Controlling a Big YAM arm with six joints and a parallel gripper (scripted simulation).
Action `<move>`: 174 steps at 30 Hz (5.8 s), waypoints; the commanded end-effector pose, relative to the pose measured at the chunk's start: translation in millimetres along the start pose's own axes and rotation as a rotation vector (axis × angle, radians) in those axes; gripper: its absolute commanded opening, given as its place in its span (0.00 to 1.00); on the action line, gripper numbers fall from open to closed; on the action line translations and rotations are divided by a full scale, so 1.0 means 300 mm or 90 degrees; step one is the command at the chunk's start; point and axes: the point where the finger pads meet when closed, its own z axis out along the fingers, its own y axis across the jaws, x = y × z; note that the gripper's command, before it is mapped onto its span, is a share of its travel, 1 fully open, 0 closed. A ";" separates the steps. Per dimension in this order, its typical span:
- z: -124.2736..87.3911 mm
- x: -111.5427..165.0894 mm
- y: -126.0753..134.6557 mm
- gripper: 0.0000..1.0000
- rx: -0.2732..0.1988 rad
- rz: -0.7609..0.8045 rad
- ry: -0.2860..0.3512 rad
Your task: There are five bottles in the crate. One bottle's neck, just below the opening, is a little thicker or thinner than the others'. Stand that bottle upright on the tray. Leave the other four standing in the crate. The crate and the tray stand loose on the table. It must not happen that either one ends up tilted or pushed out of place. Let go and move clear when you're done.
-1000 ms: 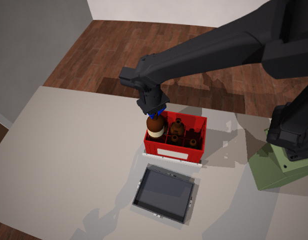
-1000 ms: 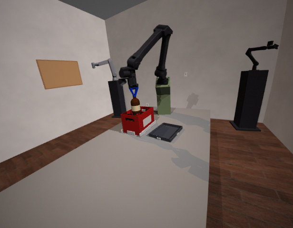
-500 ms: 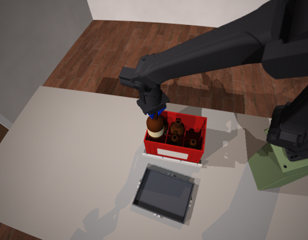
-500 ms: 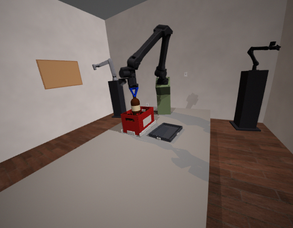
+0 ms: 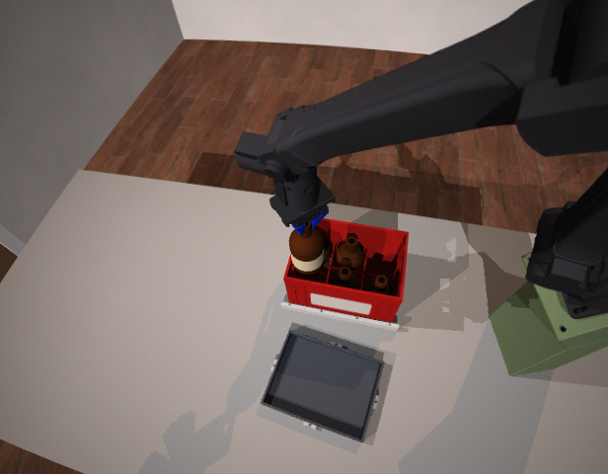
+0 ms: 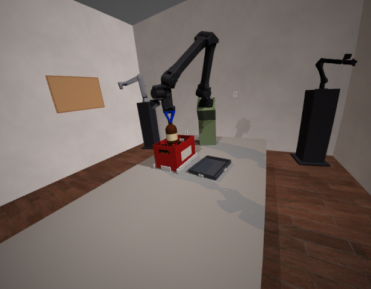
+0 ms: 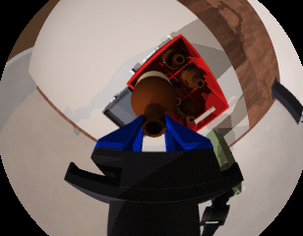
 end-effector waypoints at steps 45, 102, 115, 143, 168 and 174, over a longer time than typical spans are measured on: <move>-0.039 0.023 0.061 0.00 -0.017 -0.010 -0.019; -0.037 0.326 0.194 0.00 -0.021 -0.007 -0.017; -0.036 0.405 0.229 0.00 -0.021 -0.005 -0.016; -0.036 0.561 0.298 0.00 -0.023 -0.003 -0.014; -0.026 0.670 0.342 0.00 -0.019 -0.002 -0.010; -0.017 0.691 0.347 0.00 -0.015 -0.002 -0.008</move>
